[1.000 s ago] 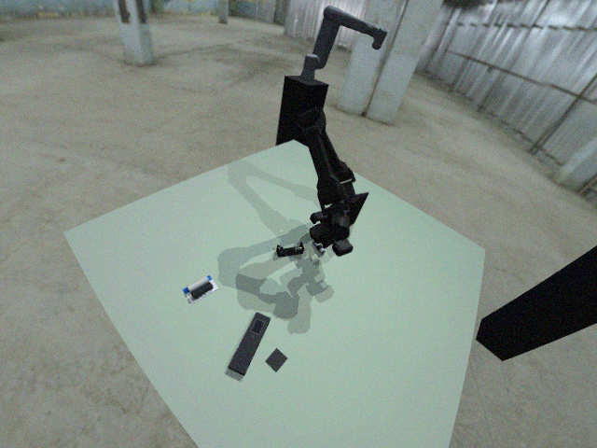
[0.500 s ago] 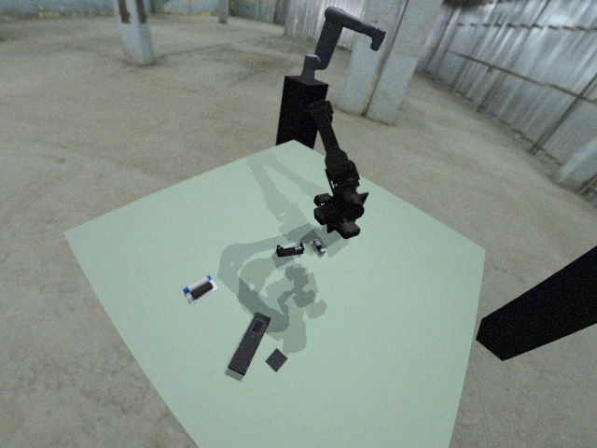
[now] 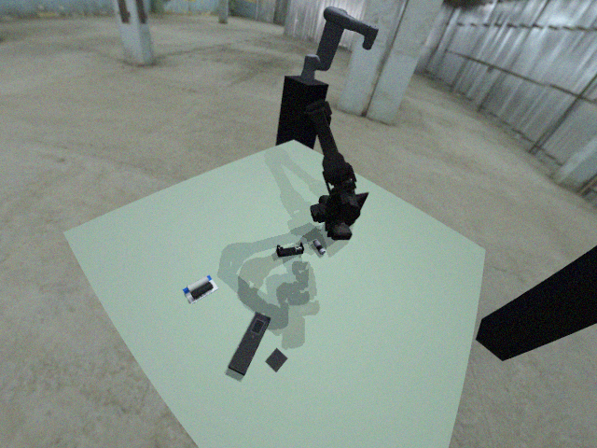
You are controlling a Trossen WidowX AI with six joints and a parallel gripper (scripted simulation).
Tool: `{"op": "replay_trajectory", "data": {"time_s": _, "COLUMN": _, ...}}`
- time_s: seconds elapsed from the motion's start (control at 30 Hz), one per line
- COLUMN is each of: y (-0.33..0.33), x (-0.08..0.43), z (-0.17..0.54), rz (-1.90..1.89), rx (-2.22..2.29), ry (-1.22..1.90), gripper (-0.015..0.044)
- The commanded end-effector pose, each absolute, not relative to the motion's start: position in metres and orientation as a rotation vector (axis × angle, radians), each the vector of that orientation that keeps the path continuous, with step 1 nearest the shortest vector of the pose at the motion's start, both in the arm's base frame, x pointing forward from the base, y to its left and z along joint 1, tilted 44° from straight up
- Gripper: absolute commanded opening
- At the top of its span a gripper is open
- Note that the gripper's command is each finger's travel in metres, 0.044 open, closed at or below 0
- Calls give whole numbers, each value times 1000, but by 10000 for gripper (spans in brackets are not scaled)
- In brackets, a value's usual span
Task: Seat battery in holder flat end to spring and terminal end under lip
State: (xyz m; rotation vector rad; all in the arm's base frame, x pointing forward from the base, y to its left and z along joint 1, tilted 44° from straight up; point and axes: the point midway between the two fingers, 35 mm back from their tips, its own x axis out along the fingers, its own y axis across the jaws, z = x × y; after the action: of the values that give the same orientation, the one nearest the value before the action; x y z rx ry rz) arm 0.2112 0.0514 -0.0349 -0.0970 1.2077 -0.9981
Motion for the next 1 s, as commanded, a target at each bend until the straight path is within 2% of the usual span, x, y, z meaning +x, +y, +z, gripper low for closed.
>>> {"op": "replay_trajectory", "data": {"time_s": 0.0, "y": 35, "x": 208, "z": -44, "rz": -1209, "rx": 180, "ry": 1011, "gripper": 210}}
{"op": "replay_trajectory", "data": {"time_s": 0.03, "y": 31, "x": 208, "z": -46, "rz": -1264, "rx": 264, "ry": 946, "gripper": 233}}
{"op": "replay_trajectory", "data": {"time_s": 0.3, "y": 2, "x": 202, "z": -62, "rz": -1594, "rx": 866, "ry": 404, "gripper": 233}}
{"op": "replay_trajectory", "data": {"time_s": 0.97, "y": -8, "x": 203, "z": -72, "rz": -1599, "rx": 880, "ry": 392, "gripper": 233}}
